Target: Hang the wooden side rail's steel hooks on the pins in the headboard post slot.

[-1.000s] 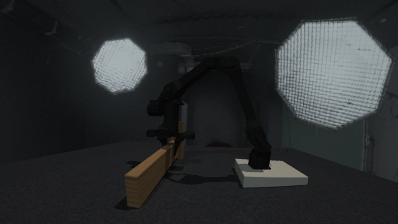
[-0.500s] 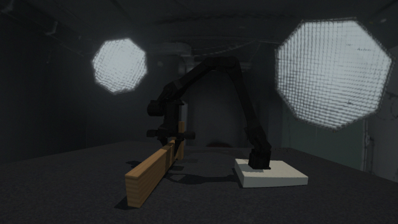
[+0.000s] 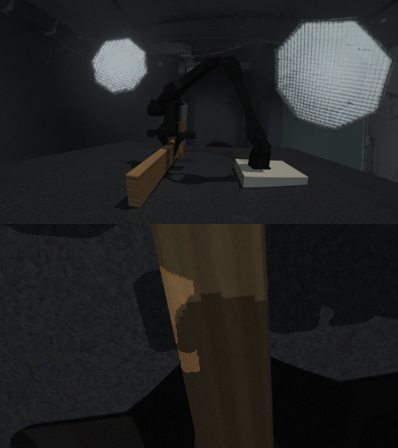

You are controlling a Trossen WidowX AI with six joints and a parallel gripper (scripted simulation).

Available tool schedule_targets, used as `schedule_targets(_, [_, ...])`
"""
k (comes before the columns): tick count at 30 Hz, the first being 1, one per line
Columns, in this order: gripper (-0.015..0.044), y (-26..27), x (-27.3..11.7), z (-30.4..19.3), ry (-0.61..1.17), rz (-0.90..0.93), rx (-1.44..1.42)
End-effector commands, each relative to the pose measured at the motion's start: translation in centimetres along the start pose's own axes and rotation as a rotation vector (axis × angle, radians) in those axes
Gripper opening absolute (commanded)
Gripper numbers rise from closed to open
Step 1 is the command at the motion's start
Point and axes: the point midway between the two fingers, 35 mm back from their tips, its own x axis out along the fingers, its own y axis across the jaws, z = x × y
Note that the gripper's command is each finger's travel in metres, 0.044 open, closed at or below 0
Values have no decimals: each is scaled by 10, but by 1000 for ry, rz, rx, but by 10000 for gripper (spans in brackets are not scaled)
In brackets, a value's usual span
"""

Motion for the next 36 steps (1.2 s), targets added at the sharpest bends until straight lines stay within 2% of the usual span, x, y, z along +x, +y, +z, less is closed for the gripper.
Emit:
schedule_targets(1, [0, -3, -3, -2, 4, -10, -6])
schedule_targets(36, [0, -4, -2, -5, 4, -10, -6])
